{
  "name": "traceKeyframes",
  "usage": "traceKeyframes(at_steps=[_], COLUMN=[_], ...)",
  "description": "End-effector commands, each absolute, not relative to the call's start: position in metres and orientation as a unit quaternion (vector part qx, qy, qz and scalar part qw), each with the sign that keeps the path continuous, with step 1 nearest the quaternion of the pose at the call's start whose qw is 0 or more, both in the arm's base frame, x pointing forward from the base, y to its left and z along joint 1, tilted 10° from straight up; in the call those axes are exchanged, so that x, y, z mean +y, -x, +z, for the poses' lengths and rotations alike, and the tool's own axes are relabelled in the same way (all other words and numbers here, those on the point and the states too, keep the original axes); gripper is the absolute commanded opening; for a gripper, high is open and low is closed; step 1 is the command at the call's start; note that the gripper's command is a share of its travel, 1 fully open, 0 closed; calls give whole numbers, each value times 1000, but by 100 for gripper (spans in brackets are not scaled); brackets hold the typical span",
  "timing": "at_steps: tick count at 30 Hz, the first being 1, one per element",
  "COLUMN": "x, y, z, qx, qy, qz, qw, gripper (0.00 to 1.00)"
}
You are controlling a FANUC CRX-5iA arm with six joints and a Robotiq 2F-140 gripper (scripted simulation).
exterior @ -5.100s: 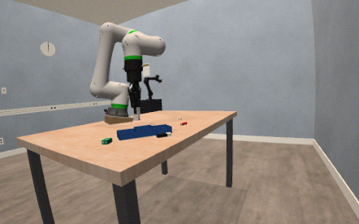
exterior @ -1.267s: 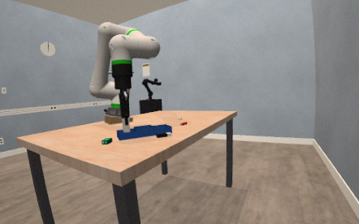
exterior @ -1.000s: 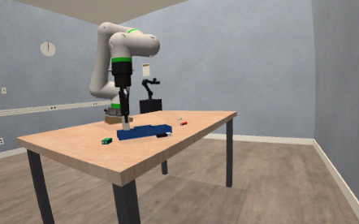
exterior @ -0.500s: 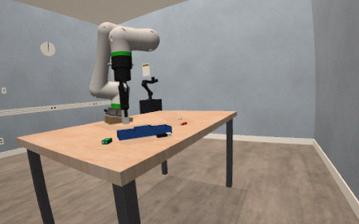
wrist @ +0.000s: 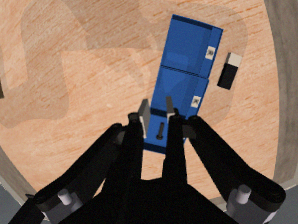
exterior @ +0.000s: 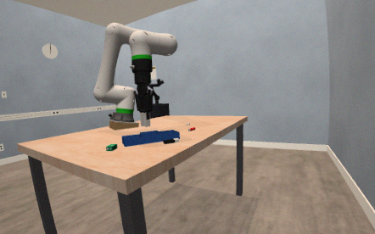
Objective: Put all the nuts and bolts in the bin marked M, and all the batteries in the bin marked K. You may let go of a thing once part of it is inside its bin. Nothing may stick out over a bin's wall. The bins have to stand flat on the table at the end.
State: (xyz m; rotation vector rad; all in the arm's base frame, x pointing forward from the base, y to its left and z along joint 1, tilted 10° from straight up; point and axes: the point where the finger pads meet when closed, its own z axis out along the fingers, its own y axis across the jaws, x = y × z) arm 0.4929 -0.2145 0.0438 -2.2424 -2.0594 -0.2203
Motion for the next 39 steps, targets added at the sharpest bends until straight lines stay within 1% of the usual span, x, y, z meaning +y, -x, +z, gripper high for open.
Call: traceKeyframes(at_steps=[1, 9, 11, 26, 28, 37, 39], x=[-182, -117, -117, 4, 4, 77, 82], y=[-498, -508, -508, -525, -525, -536, -537], z=[51, 64, 64, 90, 90, 105, 106], qx=[-674, -674, -674, -674, -674, -674, -674], qy=[733, 733, 733, 733, 733, 733, 733], qz=[-73, -73, -73, -73, -73, -73, -73], qw=[43, 43, 43, 43, 43, 43, 43], gripper=[26, 26, 26, 26, 26, 26, 26])
